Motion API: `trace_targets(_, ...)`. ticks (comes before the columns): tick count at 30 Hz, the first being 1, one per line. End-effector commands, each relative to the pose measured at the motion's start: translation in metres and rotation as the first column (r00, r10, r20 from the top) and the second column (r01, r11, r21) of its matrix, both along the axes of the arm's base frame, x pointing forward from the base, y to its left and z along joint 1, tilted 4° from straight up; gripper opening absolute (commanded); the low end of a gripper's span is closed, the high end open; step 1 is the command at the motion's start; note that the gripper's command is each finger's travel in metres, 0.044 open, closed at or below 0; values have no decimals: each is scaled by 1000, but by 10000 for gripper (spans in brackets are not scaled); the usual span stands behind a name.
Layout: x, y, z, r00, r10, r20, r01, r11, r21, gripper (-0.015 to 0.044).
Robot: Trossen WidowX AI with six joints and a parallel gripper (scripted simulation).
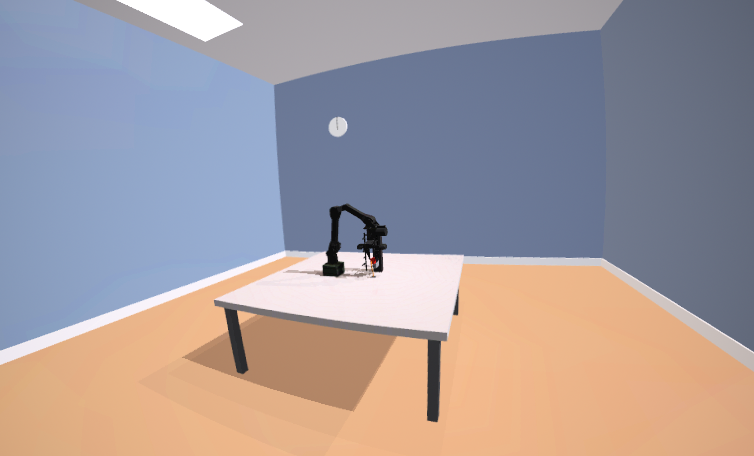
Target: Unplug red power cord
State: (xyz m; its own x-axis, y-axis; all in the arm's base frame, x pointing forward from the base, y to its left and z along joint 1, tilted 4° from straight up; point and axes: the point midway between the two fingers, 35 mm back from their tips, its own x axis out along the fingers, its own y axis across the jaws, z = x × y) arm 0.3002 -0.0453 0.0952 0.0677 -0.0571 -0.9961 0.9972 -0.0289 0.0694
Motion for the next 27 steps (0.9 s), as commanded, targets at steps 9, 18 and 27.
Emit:
trace_targets(9,-2,-39,10,1000,-6,1,6,1000,-6,440)
trace_targets(18,-4,-59,15,1000,-6,1,6,1000,-8,440)
trace_targets(27,-4,-59,15,1000,-6,1,6,1000,-8,440)
